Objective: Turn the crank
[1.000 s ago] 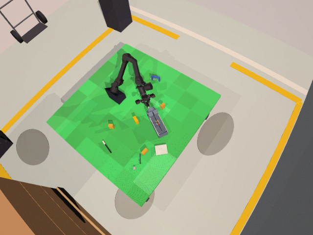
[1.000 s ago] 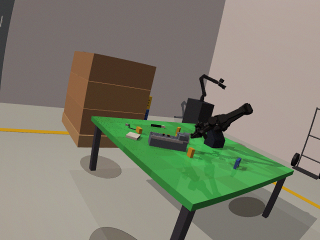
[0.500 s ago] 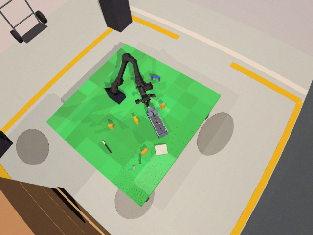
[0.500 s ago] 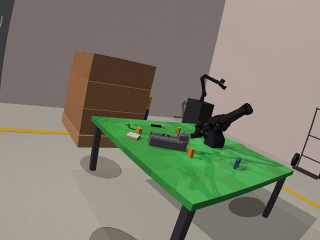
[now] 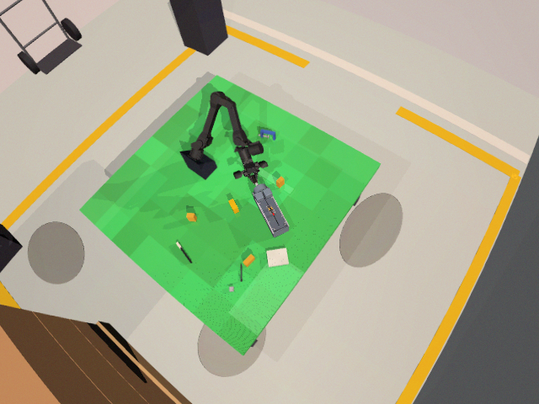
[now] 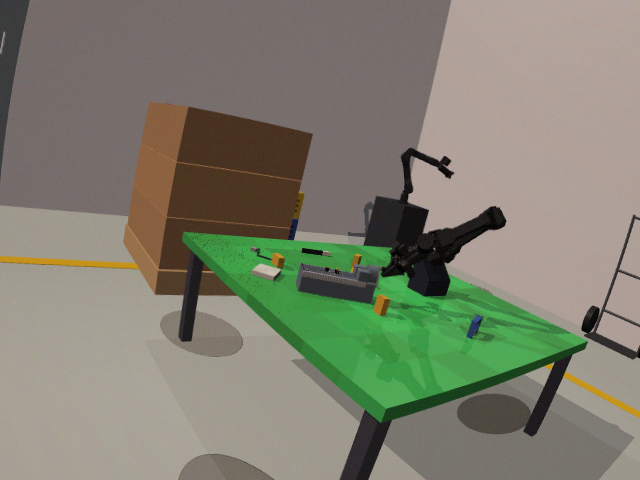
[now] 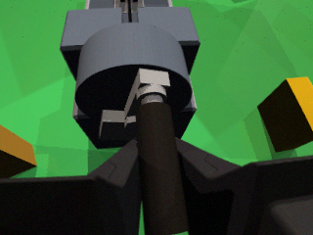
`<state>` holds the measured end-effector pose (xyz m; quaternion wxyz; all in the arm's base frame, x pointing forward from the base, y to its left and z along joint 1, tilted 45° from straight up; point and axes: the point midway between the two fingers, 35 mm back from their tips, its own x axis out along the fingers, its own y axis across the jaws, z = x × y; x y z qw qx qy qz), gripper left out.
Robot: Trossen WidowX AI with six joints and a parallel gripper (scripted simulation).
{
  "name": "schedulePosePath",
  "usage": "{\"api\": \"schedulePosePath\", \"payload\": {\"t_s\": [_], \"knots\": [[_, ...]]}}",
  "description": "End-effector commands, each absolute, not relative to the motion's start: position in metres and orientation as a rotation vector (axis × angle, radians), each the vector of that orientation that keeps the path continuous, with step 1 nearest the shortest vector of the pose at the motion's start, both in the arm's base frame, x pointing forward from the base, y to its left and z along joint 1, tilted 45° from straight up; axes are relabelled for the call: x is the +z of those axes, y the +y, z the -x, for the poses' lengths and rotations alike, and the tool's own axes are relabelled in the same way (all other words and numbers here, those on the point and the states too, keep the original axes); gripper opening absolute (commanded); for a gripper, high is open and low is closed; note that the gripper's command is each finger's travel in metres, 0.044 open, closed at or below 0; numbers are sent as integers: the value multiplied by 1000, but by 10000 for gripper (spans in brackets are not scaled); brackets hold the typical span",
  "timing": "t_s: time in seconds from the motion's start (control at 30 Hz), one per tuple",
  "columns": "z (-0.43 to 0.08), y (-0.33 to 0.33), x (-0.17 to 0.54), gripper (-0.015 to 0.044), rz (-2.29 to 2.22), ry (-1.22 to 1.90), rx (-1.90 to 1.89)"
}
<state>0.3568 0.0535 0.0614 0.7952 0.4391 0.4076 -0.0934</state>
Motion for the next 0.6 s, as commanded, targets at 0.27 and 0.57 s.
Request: {"api": "schedulePosePath", "payload": {"t_s": [0.27, 0.57], "knots": [[-361, 58, 69, 0, -949, 860, -179], [-362, 58, 70, 0, -949, 860, -179]]}}
